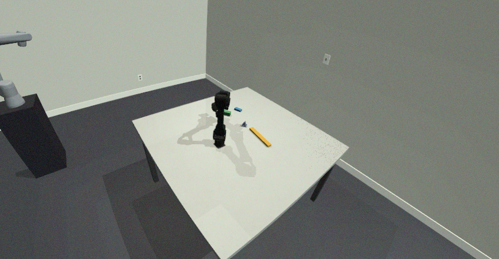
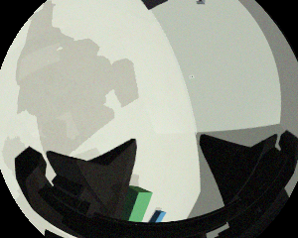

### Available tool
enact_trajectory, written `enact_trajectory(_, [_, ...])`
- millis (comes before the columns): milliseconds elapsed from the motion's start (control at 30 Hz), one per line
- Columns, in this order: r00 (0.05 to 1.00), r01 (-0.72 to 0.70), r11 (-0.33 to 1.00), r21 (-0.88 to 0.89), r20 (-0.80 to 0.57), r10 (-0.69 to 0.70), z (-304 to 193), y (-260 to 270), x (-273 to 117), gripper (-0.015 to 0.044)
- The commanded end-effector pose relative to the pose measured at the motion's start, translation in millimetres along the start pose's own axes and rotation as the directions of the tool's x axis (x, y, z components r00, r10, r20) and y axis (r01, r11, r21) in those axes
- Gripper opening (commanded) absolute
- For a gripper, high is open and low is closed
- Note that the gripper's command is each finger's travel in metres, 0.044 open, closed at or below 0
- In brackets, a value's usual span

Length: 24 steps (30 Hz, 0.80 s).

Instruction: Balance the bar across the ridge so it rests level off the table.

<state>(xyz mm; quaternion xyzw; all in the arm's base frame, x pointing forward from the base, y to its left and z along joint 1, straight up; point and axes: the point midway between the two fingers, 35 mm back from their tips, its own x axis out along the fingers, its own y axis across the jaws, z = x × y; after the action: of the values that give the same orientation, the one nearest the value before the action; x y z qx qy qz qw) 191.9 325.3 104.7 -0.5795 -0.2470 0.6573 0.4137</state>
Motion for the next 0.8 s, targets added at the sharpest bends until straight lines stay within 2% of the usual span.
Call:
enact_trajectory(0, [0.997,-0.022,0.998,0.056,-0.07,0.026,-25.8,1.4,-8.8,0.0315])
enact_trajectory(767, [0.916,-0.061,0.935,0.348,-0.353,0.191,-138.1,37.2,-84.7,0.0315])
